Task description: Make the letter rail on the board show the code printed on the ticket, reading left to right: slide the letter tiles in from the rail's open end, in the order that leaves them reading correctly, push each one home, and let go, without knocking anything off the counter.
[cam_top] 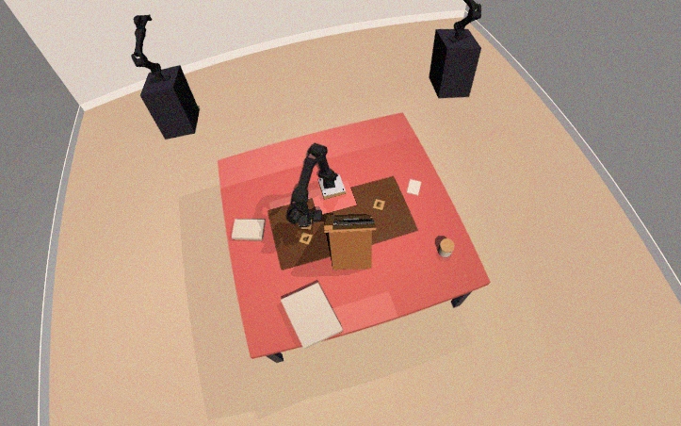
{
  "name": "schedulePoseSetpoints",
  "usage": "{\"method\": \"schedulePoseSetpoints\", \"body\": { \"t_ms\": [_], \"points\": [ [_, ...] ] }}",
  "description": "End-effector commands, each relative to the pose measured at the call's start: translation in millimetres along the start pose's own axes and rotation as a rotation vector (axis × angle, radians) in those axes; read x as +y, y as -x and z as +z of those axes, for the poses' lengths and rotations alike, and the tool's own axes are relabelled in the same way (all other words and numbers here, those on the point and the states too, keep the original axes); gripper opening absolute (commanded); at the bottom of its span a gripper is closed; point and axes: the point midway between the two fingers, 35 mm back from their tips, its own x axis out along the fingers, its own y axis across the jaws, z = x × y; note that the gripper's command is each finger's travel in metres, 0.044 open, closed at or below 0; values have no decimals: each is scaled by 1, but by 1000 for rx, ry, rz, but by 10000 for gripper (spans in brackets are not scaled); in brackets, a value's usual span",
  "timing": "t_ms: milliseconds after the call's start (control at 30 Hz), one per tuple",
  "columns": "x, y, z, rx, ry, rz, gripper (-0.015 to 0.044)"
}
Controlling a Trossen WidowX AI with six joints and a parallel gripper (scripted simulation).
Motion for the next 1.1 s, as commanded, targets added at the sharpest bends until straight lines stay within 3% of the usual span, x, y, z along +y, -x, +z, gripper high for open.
{"method": "schedulePoseSetpoints", "body": {
  "t_ms": [0,1067],
  "points": [
    [0,-5,-2,7,1,-3,340],
    [0,-19,-2,7,1,-3,340]
  ]
}}
